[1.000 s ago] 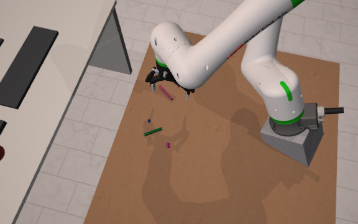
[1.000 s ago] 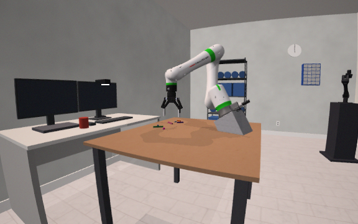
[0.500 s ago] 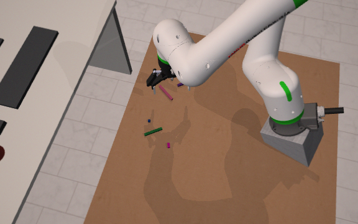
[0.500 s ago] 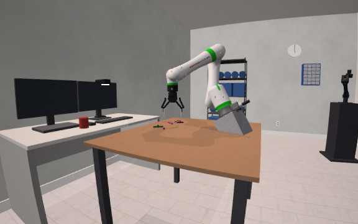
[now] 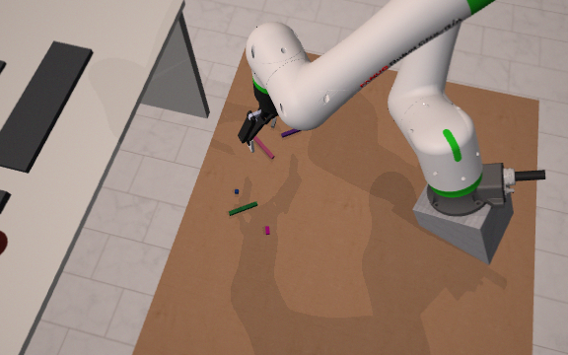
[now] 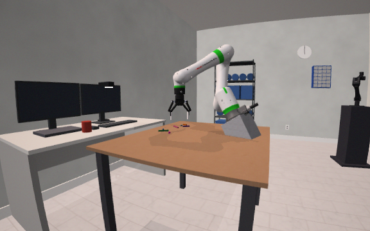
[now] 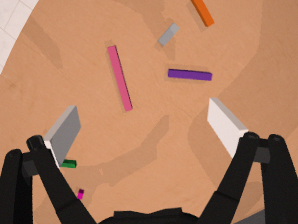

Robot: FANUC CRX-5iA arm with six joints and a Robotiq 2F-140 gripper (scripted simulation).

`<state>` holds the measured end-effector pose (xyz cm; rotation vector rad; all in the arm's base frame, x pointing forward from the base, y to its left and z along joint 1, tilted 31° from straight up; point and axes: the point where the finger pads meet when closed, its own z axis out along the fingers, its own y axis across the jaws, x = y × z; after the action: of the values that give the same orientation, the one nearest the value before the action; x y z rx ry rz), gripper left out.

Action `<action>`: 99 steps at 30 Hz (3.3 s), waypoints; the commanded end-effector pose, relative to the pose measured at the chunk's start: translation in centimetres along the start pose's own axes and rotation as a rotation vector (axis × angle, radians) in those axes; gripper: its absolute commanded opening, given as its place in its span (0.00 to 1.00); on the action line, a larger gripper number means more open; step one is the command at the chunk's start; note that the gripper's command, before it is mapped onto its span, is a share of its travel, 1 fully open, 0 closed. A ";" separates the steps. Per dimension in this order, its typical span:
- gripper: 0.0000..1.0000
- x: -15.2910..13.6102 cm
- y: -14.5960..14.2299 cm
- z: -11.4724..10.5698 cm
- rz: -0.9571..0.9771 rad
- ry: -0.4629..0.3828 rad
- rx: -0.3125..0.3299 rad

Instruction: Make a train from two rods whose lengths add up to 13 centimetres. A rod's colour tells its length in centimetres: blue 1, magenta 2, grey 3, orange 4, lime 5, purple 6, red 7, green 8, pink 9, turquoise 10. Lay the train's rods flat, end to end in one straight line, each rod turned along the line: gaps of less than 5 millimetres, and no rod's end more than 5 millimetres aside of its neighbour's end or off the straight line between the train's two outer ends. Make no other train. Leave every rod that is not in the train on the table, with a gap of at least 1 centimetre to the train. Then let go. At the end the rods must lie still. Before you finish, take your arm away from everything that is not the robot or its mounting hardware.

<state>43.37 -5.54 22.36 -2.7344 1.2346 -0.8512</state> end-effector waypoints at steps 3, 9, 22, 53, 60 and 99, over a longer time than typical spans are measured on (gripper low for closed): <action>1.00 0.1 0.0 -0.1 -0.020 -0.014 0.004; 1.00 0.1 0.0 -0.1 -0.020 -0.014 0.004; 1.00 0.1 0.0 -0.1 -0.020 -0.014 0.004; 1.00 0.1 0.0 -0.1 -0.020 -0.014 0.004; 1.00 0.1 0.0 -0.1 -0.020 -0.014 0.004; 1.00 3.2 2.2 -0.4 0.288 -0.022 -0.007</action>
<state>43.35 -7.66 23.13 -2.5975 1.4247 -0.8072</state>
